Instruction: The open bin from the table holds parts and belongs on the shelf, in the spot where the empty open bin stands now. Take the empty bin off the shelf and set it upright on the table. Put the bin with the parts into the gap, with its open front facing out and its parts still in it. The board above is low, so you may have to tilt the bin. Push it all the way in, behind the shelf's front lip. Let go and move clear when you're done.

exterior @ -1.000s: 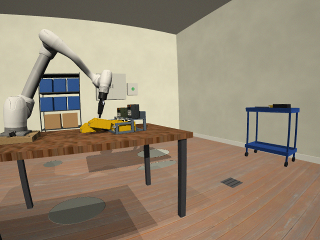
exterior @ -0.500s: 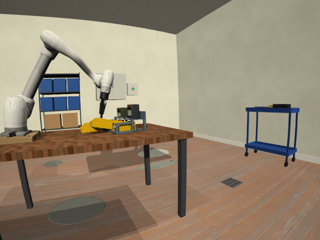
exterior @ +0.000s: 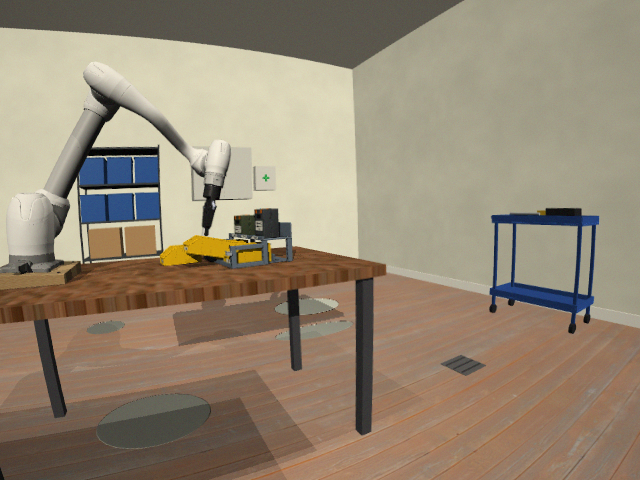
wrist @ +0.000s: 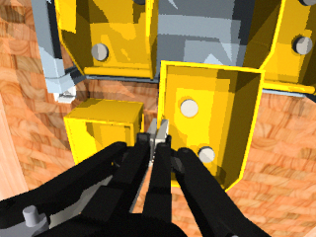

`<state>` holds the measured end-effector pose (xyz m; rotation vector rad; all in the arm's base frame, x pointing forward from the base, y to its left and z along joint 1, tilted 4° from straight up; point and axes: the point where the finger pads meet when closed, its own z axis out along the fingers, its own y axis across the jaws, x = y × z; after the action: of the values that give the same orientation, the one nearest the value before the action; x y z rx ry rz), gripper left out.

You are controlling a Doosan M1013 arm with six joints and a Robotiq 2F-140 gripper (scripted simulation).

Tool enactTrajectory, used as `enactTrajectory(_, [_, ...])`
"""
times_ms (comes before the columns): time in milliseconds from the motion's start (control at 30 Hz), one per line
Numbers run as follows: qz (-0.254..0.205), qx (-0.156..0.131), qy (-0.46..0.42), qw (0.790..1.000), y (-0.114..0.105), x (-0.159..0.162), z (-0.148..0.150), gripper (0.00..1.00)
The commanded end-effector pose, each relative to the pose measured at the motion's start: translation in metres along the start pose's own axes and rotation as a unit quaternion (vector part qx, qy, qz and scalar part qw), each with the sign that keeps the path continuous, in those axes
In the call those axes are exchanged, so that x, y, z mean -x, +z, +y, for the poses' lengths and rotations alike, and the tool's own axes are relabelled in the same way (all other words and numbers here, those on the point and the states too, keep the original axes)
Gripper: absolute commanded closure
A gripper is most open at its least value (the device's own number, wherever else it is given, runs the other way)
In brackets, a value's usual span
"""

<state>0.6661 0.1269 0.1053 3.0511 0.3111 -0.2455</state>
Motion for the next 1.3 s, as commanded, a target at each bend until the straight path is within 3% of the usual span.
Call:
enactTrajectory(0, [0.000,0.002,0.000,1.000,-0.003,-0.007,0.000,0.90])
enactTrajectory(1267, [0.000,0.002,0.000,1.000,-0.010,-0.039,0.000,0.90])
